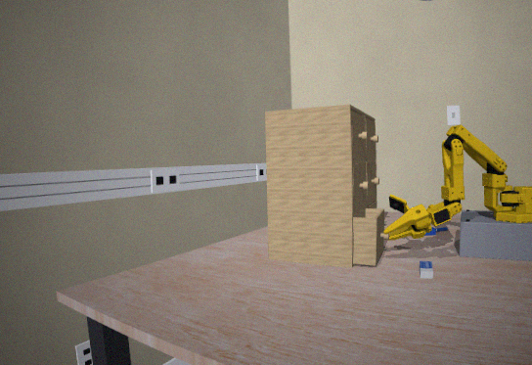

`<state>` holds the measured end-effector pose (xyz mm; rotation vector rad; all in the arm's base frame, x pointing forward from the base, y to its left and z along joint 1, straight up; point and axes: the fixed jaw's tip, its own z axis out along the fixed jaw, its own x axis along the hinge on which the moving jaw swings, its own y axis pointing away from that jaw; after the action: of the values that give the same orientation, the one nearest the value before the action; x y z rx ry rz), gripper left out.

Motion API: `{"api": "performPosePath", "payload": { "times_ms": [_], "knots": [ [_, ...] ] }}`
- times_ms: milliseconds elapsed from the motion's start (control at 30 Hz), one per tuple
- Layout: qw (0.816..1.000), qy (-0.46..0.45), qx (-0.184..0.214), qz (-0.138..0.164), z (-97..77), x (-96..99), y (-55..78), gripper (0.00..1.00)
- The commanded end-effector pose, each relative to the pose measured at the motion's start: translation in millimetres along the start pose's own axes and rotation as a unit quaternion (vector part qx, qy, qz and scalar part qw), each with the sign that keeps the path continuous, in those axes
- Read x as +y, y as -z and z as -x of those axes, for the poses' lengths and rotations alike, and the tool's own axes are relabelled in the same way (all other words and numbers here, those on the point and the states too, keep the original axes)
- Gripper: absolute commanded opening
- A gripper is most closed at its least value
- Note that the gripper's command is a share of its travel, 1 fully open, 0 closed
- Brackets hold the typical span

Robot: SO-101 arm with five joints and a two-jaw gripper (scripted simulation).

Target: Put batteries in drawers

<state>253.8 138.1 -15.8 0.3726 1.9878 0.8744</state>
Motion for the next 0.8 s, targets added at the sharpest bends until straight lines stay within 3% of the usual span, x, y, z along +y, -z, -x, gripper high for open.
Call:
{"api": "performPosePath", "payload": {
  "times_ms": [0,767],
  "knots": [
    [1.0,0.002,0.014,0.01,-7.6,6.4,2.8,0.0],
    [1.0,0.004,0.018,0.013,-11.2,6.6,8.8,0.0]
  ]
}}
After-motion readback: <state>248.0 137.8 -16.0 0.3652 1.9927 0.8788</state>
